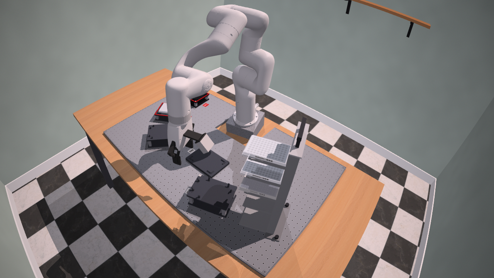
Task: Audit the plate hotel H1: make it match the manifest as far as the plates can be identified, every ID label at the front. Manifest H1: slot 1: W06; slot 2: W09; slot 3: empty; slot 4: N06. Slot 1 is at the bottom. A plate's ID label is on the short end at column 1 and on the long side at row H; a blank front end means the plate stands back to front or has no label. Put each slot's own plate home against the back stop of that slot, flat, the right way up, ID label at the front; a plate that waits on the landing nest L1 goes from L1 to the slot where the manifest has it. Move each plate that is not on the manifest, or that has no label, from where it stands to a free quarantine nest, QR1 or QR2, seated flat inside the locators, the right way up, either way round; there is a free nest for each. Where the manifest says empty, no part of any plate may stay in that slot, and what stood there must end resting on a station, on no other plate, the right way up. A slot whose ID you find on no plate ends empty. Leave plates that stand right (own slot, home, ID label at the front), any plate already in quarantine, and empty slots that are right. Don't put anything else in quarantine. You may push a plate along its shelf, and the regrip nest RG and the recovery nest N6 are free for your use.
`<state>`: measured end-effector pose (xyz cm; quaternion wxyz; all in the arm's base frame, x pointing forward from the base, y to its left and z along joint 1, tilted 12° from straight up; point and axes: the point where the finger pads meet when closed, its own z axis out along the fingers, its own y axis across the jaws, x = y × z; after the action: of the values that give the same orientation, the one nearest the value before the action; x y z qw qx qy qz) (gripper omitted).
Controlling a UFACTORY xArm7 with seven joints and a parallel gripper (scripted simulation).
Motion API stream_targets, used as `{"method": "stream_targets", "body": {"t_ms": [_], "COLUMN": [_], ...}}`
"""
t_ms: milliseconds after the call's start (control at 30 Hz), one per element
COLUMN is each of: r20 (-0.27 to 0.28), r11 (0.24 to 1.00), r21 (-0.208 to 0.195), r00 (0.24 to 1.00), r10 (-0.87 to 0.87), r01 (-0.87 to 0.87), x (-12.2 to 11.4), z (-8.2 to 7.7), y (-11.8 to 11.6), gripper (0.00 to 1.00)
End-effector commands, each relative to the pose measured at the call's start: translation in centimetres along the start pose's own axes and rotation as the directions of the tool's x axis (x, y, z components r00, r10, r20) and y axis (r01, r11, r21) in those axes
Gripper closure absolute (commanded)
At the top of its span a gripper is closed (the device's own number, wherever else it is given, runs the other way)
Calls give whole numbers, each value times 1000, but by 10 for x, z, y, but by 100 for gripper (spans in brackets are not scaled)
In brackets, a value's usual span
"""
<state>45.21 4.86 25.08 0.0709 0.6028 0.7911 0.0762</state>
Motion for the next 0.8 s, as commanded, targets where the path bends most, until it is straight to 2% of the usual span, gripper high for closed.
{"method": "stream_targets", "body": {"t_ms": [0, 367, 400, 467, 767], "r20": [1, 1, -15, -15, -164], "r11": [1000, 1000, 1000, 1000, 1000], "r21": [-5, -5, -5, -5, -5], "r00": [1000, 1000, 1000, 1000, 986], "r10": [0, 0, 0, 0, -1], "r01": [0, 0, 0, 0, 0], "x": [0, 0, 0, 0, 0], "z": [5, 7, 7, 7, 7], "y": [2, 2, 2, 2, 2], "gripper": [0, 0, 0, 0, 0]}}
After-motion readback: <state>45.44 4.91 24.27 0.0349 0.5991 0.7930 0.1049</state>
